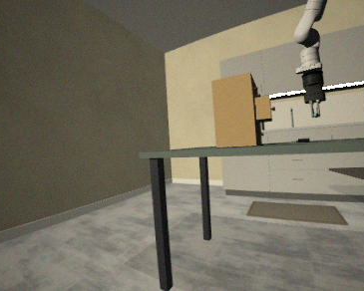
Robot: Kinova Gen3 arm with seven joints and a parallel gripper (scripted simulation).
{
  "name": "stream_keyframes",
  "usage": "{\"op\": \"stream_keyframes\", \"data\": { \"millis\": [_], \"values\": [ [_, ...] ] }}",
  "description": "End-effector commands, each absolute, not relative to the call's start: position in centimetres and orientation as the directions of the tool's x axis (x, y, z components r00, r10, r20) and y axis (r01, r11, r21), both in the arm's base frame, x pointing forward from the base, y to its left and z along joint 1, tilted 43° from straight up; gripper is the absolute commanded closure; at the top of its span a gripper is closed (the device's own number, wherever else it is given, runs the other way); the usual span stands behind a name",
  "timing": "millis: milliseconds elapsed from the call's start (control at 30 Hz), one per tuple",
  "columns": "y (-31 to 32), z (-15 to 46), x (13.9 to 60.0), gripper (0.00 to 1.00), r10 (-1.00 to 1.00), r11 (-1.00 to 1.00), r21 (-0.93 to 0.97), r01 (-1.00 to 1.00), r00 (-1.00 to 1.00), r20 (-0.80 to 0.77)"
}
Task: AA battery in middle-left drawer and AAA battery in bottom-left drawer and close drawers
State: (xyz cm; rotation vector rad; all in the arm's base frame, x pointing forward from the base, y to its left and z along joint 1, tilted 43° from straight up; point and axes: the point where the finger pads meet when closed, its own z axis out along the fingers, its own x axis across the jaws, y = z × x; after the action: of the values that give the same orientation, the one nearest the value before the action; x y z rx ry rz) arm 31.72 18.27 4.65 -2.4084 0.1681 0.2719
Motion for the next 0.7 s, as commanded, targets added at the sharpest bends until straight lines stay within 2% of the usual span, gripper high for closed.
{"op": "stream_keyframes", "data": {
  "millis": [0,300,667],
  "values": [
    [18.21,4.66,31.79,0.69,-0.044,-0.749,-0.635,-0.189,0.971,-0.236],
    [18.17,4.51,31.84,0.69,0.021,-0.749,-0.654,-0.109,0.982,-0.189],
    [17.76,3.78,32.16,0.69,0.272,-0.694,-0.689,0.207,0.962,0.015]
  ]
}}
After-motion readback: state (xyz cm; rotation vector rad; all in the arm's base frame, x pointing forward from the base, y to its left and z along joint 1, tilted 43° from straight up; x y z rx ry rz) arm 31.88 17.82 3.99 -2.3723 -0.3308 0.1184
